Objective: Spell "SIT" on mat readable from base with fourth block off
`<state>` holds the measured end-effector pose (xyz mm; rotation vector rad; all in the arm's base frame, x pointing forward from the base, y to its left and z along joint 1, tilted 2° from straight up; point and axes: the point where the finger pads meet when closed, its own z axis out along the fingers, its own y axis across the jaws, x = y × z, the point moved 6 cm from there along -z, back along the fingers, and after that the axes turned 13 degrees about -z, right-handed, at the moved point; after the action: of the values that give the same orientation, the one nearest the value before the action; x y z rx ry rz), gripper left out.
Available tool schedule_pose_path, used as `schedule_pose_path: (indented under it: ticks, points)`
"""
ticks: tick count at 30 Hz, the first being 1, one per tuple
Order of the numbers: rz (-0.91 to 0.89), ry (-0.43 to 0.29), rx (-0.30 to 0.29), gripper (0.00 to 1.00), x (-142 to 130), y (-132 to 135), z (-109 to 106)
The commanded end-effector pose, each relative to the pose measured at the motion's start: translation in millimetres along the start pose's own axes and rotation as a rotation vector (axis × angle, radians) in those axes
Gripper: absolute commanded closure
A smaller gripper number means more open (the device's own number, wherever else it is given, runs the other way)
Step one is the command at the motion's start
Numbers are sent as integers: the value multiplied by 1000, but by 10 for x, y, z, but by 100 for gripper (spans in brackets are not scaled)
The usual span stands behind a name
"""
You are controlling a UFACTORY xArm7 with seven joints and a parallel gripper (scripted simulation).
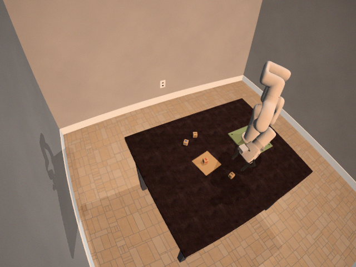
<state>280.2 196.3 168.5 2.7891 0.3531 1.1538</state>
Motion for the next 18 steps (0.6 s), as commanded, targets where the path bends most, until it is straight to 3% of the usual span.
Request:
schedule_pose_path:
  ticks: [1,16,18]
  points:
    - [-1,-3,0,0,24,33,26]
    - [-4,-9,0,0,35,78,60]
    - [-13,-28,2,0,72,235,170]
